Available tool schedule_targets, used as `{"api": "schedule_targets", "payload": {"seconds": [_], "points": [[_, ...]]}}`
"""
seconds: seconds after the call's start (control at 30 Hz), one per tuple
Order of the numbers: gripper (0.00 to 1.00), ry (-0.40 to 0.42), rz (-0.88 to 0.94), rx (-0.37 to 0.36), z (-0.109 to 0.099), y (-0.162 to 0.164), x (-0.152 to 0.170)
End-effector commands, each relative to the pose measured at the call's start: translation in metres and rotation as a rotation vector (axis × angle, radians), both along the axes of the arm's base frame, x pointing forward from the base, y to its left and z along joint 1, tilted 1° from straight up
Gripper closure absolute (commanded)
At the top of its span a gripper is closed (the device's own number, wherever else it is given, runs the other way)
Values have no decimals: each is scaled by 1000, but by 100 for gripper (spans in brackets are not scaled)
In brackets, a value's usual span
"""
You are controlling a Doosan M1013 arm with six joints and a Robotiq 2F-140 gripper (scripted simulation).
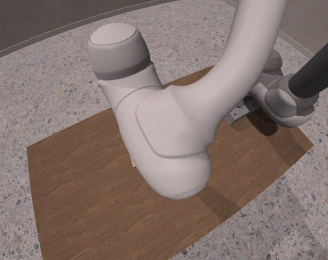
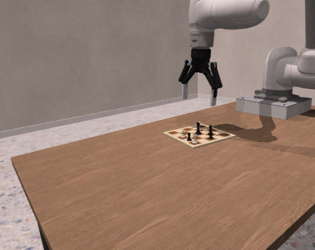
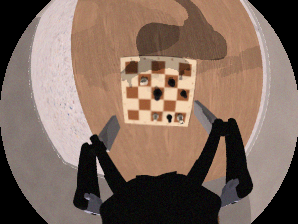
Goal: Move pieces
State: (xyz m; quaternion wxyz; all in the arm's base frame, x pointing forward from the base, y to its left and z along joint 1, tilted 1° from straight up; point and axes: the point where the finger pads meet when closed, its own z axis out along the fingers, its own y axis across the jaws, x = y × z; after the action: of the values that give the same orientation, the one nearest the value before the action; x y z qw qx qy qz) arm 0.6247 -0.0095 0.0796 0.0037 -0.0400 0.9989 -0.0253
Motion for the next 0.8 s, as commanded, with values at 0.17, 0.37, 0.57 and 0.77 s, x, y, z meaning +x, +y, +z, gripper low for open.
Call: {"api": "schedule_targets", "payload": {"seconds": [0.17, 0.37, 0.57, 0.77], "points": [[75, 16, 358, 72, 0, 0, -1], [75, 16, 358, 72, 0, 0, -1], [75, 16, 358, 72, 0, 0, -1], [75, 16, 358, 72, 0, 0, -1]]}}
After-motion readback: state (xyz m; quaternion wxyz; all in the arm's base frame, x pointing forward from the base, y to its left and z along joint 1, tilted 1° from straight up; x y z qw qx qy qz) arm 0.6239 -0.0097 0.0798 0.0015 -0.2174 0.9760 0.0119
